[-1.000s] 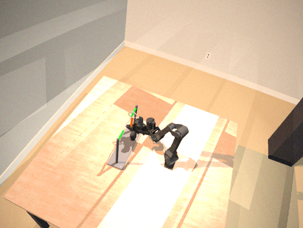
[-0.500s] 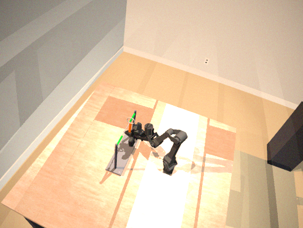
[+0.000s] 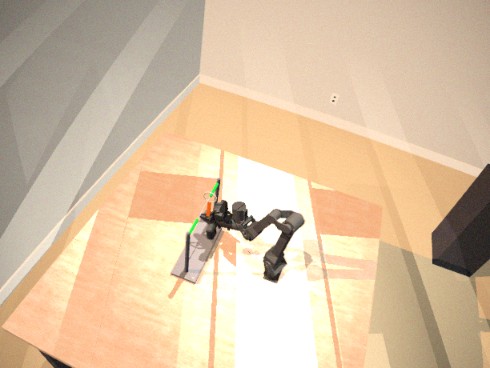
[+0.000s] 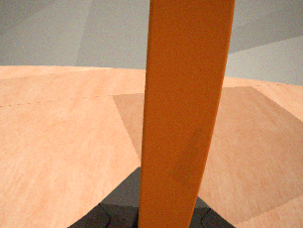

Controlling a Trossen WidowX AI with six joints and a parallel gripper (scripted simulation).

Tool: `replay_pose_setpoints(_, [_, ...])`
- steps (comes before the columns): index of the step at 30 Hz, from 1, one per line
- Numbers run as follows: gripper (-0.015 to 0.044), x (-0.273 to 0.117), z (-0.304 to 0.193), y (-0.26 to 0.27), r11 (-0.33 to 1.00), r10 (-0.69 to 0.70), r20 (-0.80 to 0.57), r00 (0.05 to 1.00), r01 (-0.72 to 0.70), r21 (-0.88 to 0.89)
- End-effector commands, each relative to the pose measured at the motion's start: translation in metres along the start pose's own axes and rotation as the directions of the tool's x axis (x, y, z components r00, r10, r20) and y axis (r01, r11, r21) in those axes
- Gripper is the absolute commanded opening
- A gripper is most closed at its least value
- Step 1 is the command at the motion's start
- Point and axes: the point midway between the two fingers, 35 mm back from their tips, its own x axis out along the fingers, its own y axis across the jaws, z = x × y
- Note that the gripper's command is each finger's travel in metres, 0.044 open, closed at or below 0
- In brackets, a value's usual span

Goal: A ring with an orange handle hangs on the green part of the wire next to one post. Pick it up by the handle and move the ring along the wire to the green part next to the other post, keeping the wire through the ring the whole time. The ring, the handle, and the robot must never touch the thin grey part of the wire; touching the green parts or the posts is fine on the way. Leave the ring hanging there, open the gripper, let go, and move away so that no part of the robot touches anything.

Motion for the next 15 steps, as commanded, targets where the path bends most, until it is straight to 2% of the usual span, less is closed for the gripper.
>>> replay_pose_setpoints(1, [-0.0150, -0.001, 0.004, 0.004, 1.000, -0.004, 0.010, 1.000, 0.004, 0.000])
replay_pose_setpoints(15, [-0.0150, -0.001, 0.004, 0.019, 1.000, -0.009, 0.008, 1.000, 0.009, 0.011])
